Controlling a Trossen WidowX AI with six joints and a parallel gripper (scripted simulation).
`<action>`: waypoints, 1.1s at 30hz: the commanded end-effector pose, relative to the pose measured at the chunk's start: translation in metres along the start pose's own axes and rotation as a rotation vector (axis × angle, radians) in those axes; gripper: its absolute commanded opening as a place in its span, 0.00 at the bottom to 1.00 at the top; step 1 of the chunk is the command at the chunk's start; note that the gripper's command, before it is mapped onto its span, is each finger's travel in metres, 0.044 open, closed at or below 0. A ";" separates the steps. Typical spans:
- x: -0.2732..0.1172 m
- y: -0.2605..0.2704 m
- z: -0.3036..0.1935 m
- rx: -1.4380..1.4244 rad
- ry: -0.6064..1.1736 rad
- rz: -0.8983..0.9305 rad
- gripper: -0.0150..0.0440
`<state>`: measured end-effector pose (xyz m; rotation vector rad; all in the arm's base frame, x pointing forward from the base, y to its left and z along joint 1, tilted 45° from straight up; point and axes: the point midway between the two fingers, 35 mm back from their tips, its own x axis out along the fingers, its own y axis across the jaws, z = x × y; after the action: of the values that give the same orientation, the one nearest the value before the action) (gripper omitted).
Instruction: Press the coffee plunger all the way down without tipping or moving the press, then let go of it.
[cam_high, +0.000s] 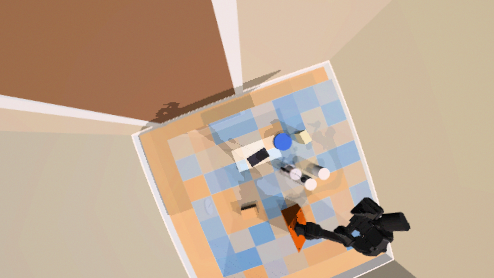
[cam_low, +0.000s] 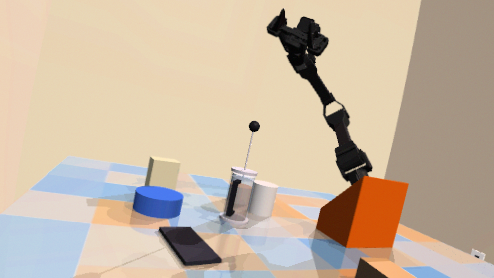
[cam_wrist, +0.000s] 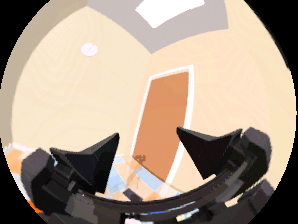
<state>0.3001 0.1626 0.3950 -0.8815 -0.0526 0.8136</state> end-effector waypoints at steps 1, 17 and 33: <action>0.025 0.023 -0.071 0.255 0.349 -0.133 1.00; -0.044 0.083 -0.193 0.406 0.959 -1.112 1.00; -0.064 0.098 -0.248 0.401 0.958 -1.130 1.00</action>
<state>0.2885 0.0004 0.1853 -0.6333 0.4269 -0.6477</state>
